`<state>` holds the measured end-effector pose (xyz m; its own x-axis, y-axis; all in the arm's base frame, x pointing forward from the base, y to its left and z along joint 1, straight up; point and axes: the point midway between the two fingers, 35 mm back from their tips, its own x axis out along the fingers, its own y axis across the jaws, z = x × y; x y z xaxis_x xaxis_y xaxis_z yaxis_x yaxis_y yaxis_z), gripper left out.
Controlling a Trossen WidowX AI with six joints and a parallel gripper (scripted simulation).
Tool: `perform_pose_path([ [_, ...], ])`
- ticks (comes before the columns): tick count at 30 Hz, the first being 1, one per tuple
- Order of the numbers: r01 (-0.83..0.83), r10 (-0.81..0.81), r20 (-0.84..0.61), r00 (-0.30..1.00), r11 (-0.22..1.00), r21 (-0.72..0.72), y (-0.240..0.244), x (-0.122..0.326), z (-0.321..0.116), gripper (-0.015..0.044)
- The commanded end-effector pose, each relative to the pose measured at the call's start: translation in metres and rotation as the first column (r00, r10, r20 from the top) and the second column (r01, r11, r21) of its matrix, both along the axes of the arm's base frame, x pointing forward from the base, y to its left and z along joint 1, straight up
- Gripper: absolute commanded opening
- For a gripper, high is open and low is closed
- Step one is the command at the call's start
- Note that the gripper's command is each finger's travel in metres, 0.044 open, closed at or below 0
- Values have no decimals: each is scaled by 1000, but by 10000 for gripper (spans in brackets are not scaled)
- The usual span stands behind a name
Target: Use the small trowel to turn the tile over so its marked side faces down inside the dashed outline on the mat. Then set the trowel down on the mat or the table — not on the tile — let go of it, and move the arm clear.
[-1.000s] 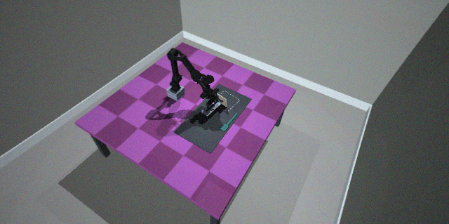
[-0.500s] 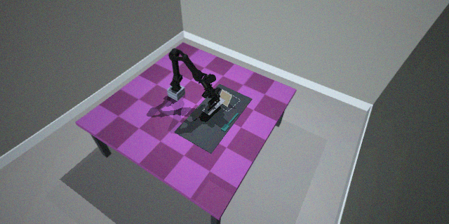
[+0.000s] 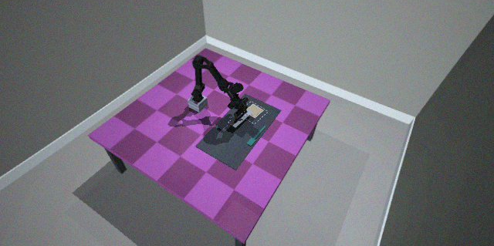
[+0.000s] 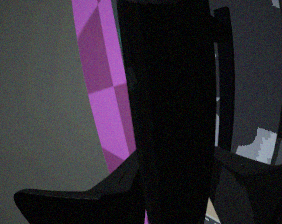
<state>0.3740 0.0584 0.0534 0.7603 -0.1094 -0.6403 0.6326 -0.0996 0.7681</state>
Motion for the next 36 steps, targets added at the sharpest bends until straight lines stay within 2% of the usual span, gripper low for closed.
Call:
perform_pose_path([
  [1,6,-6,24,1000,1000,4,6,6,2,0],
  [15,6,-6,24,1000,1000,5,17,8,-13,0],
  [36,7,-7,19,1000,1000,-1,-58,-1,35,0],
])
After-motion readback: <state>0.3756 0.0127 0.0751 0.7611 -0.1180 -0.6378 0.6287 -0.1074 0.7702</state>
